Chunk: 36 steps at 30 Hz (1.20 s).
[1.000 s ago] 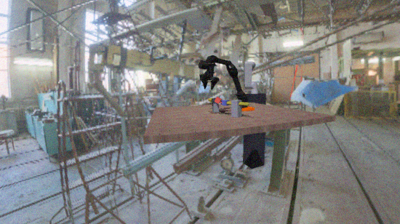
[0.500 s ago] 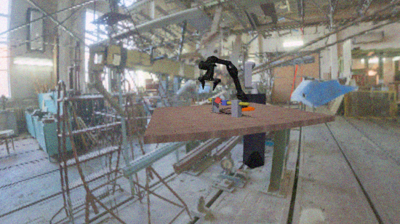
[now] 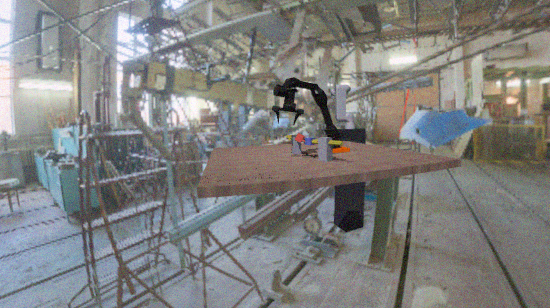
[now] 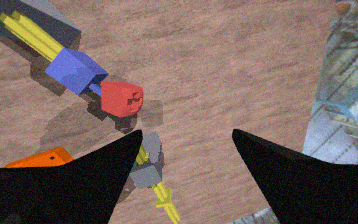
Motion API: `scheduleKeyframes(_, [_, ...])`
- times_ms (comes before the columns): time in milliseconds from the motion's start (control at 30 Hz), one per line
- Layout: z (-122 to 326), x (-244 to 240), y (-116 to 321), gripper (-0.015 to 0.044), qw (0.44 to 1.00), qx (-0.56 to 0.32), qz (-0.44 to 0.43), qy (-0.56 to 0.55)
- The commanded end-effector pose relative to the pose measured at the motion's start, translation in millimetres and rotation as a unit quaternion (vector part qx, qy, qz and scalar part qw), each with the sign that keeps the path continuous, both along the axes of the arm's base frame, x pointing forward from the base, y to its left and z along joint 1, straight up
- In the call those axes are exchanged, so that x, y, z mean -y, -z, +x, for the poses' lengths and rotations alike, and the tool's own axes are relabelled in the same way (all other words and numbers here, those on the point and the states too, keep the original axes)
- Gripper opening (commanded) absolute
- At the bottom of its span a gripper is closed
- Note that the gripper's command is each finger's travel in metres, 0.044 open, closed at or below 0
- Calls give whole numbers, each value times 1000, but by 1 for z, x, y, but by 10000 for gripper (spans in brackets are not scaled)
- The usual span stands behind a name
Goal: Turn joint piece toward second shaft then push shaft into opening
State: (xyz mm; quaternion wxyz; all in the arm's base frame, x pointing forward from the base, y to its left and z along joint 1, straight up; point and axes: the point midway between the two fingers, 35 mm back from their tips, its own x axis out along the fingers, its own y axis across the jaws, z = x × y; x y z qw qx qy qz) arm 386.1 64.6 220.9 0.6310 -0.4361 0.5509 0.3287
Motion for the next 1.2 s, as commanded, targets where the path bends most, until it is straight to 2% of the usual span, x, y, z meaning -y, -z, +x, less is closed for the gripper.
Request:
scheduleKeyframes(0, [-1, 0, -1, 440, 998, -1, -13, -54])
scheduleKeyframes(567, [-1, 0, 3, 440, 951, -19, -69, -300])
scheduleKeyframes(1167, [-1, -1, 6, 440, 833, -42, -122, -538])
